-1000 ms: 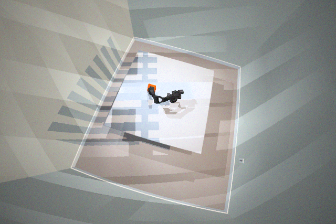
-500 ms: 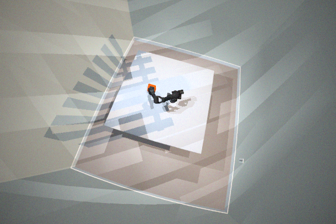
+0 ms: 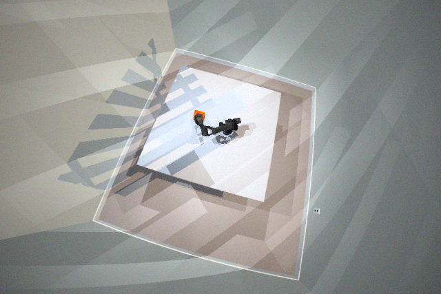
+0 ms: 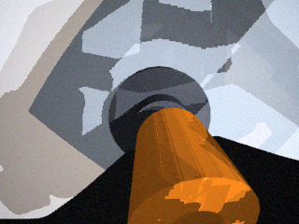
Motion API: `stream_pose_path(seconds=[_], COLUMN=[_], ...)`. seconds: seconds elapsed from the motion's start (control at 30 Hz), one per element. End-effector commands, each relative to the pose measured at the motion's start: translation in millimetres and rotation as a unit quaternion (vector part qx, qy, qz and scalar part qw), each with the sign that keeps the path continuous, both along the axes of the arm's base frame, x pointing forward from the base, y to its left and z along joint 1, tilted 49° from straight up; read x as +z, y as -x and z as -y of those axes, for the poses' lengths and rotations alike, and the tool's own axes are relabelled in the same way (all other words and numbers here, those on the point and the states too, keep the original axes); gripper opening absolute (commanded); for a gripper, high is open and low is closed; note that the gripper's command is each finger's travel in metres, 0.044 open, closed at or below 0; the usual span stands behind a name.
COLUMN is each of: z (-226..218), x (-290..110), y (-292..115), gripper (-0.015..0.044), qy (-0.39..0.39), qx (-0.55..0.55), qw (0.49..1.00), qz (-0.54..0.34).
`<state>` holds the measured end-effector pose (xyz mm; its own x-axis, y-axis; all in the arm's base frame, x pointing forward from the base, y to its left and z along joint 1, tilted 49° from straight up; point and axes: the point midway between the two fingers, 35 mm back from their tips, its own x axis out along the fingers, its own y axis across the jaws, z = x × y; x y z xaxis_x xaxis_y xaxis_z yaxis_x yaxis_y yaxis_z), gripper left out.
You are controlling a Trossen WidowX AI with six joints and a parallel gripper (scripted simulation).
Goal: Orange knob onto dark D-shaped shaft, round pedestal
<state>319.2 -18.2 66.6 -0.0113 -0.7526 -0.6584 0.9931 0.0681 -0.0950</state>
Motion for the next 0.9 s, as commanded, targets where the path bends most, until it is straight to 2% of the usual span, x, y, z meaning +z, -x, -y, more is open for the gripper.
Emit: stream_pose_path(seconds=[0.0,0.13,0.87], z=[-3.0,-3.7,-3.1], x=[1.9,2.0,-0.6], y=[-0.8,-1.7,-3.6], gripper=[0.0,0.0,0.0], qy=[0.0,0.0,0.0], qx=[-0.02,-0.06,-0.06], qw=[0.999,0.995,0.995], qz=[0.029,0.074,0.075])
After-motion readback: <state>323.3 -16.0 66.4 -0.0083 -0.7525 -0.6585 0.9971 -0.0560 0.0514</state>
